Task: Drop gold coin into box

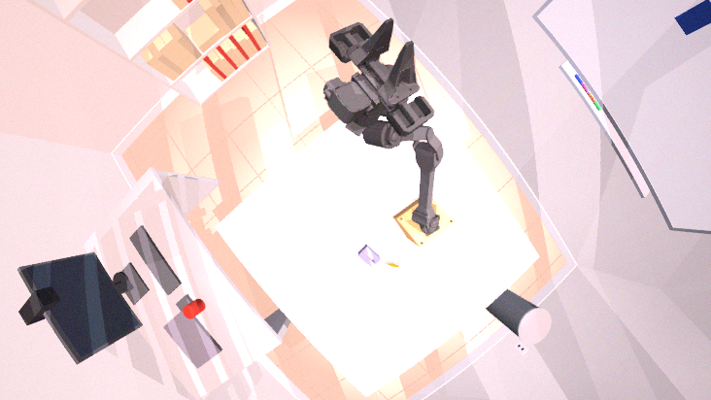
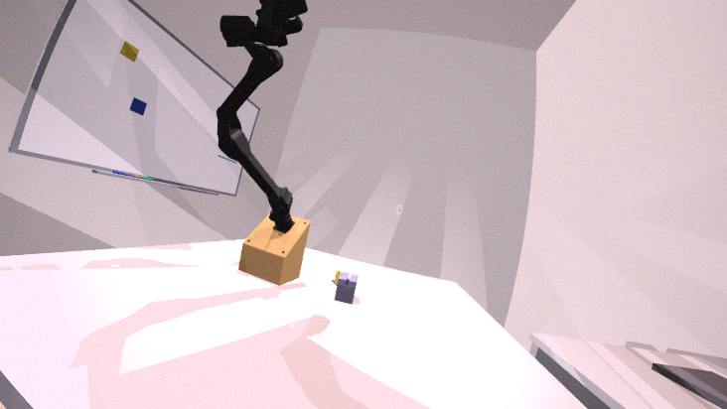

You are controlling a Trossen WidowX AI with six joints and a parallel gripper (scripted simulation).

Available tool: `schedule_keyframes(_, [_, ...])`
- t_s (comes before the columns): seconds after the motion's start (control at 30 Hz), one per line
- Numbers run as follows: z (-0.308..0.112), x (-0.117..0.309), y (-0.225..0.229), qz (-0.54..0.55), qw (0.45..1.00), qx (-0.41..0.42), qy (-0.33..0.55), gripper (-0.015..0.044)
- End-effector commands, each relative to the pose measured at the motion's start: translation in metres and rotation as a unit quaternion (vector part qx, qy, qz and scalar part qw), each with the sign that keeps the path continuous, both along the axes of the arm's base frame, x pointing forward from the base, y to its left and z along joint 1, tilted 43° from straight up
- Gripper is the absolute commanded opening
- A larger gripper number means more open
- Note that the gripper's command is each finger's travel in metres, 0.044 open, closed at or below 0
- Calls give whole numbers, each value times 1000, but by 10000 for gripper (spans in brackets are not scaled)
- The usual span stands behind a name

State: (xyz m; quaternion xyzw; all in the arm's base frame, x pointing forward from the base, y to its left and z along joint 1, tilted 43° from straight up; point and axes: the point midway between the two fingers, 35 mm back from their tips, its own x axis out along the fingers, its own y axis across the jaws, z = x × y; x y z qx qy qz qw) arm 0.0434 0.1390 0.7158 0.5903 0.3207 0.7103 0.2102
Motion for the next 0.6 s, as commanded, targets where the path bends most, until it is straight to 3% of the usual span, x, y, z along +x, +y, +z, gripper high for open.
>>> schedule_keyframes(0.0, [-10,51,17,-29,998,-2,56,161])
schedule_keyframes(0.27, [-57,165,61,-95,976,-26,194,161])
schedule_keyframes(0.57, [-151,276,104,-191,920,-89,330,161])
